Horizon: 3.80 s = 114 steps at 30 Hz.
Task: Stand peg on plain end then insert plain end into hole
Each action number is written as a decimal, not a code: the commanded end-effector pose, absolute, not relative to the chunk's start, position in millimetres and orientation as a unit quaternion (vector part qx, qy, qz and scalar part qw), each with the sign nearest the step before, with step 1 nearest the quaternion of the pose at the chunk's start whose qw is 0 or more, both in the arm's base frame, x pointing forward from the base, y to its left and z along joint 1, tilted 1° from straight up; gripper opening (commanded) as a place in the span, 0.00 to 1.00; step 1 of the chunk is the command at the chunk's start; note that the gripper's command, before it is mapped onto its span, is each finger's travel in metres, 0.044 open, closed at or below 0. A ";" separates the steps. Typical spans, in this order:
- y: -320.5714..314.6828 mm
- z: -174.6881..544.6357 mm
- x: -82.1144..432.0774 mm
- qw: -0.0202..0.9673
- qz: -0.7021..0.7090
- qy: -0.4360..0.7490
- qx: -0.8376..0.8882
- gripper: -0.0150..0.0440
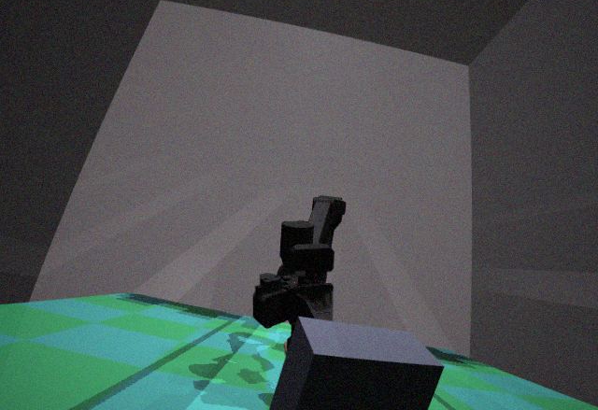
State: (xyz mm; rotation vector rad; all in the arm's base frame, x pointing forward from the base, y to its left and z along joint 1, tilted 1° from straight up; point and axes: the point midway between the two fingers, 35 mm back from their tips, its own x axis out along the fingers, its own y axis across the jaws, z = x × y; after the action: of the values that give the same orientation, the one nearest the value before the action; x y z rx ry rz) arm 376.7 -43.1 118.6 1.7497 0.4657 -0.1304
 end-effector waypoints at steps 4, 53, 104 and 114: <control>-43.3 119.0 375.8 0.616 -0.057 0.202 0.760 0.25; -42.2 112.2 390.9 0.616 -0.056 0.202 0.760 0.25; -36.5 106.6 408.9 0.617 -0.053 0.202 0.759 0.25; -36.5 106.6 408.9 0.617 -0.053 0.202 0.759 0.39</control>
State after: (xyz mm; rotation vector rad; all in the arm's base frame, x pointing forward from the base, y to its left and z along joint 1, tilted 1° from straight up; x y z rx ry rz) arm 409.2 -36.5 106.6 1.7474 0.4661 -0.1220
